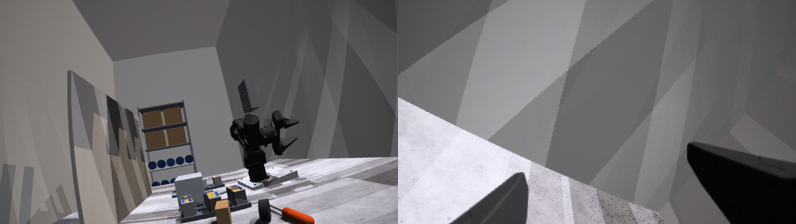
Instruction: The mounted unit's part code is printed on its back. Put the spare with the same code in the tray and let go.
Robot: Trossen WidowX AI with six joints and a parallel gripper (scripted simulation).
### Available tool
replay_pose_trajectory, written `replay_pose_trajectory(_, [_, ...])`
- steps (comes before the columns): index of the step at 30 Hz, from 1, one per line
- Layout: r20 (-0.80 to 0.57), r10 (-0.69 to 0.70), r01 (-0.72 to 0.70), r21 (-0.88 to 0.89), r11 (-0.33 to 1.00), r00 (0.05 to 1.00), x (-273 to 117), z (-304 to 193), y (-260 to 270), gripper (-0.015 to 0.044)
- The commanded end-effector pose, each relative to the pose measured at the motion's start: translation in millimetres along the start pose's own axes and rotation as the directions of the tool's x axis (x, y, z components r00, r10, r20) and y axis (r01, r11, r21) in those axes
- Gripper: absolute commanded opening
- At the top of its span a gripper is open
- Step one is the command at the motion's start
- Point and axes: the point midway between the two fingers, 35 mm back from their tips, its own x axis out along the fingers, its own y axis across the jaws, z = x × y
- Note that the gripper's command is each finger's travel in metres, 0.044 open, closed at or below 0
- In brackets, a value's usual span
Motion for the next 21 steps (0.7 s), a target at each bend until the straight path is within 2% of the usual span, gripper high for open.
replay_pose_trajectory(1, [0.000, 0.000, 0.000, 0.000, 1.000, 1.000, 0, 0, 0, 0.0426])
replay_pose_trajectory(6, [0.000, 0.000, 0.000, 0.000, 1.000, 1.000, 0, 0, 0, 0.0440])
replay_pose_trajectory(8, [-0.045, -0.014, 0.016, 0.039, 0.999, 0.999, -3, -5, -8, 0.0440])
replay_pose_trajectory(11, [-0.234, -0.064, 0.112, 0.199, 0.974, 0.970, -18, -26, -43, 0.0440])
replay_pose_trajectory(14, [-0.419, -0.097, 0.256, 0.343, 0.904, 0.903, -43, -46, -75, 0.0440])
replay_pose_trajectory(17, [-0.579, -0.110, 0.427, 0.446, 0.786, 0.808, -76, -63, -104, 0.0440])
replay_pose_trajectory(21, [-0.755, -0.093, 0.659, 0.498, 0.564, 0.649, -129, -80, -133, 0.0440])
